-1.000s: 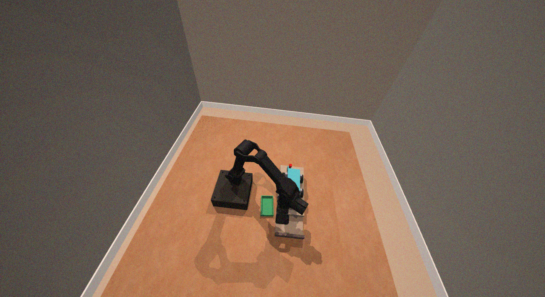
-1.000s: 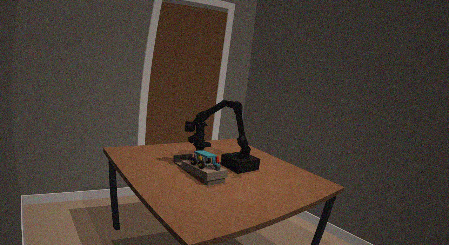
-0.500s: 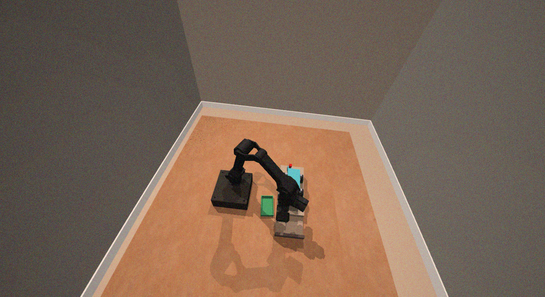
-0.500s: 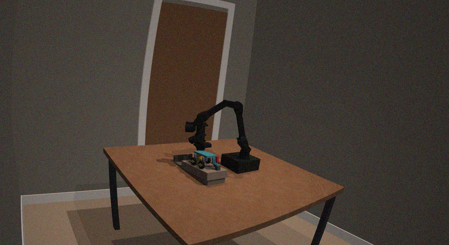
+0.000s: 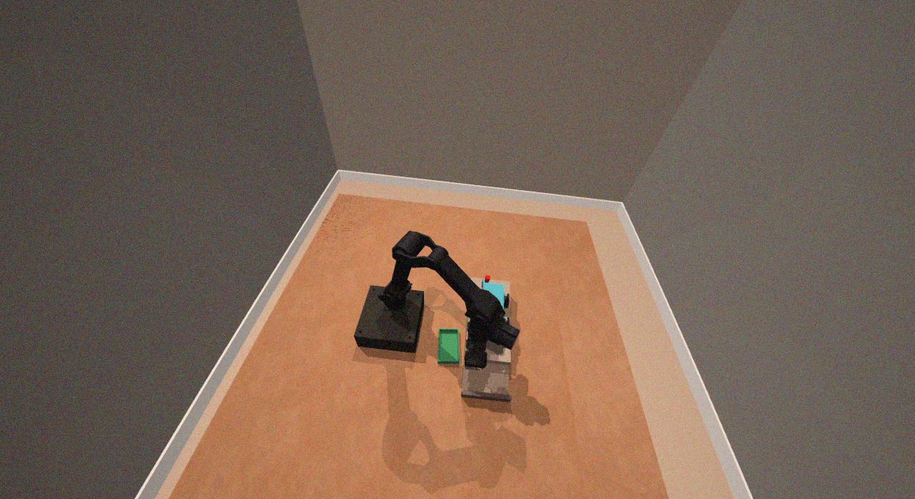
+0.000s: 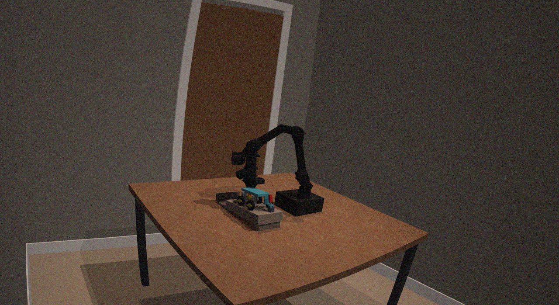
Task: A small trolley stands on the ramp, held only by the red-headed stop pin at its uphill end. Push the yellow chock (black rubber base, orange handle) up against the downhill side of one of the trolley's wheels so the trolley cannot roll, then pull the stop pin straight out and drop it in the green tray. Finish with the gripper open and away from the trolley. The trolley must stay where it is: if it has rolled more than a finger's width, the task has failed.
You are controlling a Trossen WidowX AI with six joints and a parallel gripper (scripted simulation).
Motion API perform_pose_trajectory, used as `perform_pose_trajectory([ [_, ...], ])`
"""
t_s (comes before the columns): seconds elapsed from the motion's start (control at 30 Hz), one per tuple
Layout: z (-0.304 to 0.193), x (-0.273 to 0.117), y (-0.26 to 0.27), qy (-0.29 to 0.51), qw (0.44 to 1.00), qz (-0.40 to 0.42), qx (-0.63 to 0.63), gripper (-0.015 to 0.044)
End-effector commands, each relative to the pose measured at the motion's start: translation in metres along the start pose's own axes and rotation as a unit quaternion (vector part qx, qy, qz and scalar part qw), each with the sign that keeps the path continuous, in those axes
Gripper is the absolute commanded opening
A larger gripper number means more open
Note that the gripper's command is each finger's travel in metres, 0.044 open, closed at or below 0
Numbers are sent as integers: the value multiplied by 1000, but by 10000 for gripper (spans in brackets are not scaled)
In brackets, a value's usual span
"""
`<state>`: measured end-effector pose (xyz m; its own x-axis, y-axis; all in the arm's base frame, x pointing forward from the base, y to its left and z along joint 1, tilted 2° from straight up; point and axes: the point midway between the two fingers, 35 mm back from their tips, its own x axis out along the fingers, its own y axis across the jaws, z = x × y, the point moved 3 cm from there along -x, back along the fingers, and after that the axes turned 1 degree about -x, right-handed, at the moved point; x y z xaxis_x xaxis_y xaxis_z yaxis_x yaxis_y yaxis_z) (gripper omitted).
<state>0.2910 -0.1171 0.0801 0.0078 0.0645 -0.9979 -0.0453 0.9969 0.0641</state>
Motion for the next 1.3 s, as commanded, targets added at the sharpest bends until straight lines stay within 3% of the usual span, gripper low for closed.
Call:
perform_pose_trajectory([
  [0.0, 0, 0, 5, 1, 1000, 3, 1, 0],
  [0.47, 1, -1, 5, 0, 1000, -1, 1, 0],
  [0.73, 1, -1, 5, 0, 1000, -1, 1, 190],
  [1.27, -1, -50, 4, 1, 1000, 3, 1, 190],
])
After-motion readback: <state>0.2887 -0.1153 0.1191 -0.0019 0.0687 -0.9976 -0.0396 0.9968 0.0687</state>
